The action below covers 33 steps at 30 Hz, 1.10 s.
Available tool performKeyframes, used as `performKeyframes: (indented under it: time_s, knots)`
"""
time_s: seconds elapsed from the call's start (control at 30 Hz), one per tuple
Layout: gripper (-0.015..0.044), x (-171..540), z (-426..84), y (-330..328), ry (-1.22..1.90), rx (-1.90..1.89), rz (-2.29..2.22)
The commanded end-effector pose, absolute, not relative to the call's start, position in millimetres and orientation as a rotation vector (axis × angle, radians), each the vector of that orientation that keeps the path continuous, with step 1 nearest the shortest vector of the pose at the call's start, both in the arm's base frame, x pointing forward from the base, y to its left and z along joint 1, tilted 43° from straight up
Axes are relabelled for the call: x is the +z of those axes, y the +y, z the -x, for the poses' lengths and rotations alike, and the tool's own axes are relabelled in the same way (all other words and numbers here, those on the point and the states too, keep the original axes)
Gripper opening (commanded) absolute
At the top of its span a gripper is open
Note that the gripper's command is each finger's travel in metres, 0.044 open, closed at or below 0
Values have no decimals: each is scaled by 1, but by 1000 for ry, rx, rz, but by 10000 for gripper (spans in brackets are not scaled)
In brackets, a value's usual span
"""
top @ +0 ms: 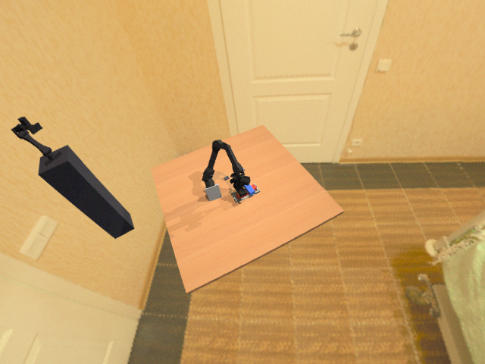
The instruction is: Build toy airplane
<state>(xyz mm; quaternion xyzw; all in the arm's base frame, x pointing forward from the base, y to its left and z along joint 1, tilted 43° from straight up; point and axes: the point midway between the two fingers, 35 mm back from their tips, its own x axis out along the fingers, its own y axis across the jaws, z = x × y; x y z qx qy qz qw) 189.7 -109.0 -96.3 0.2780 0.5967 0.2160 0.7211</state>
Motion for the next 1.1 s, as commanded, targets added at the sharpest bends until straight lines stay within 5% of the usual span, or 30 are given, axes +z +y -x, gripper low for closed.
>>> performKeyframes:
  time_s: [0.0, 0.17, 1.07]
  knots:
    - [131, -96, -190, -109, 1319, 477, -614]
    - [260, -96, -190, -109, 1319, 477, -614]
    - [260, -31, -175, -173, 1321, 473, -619]
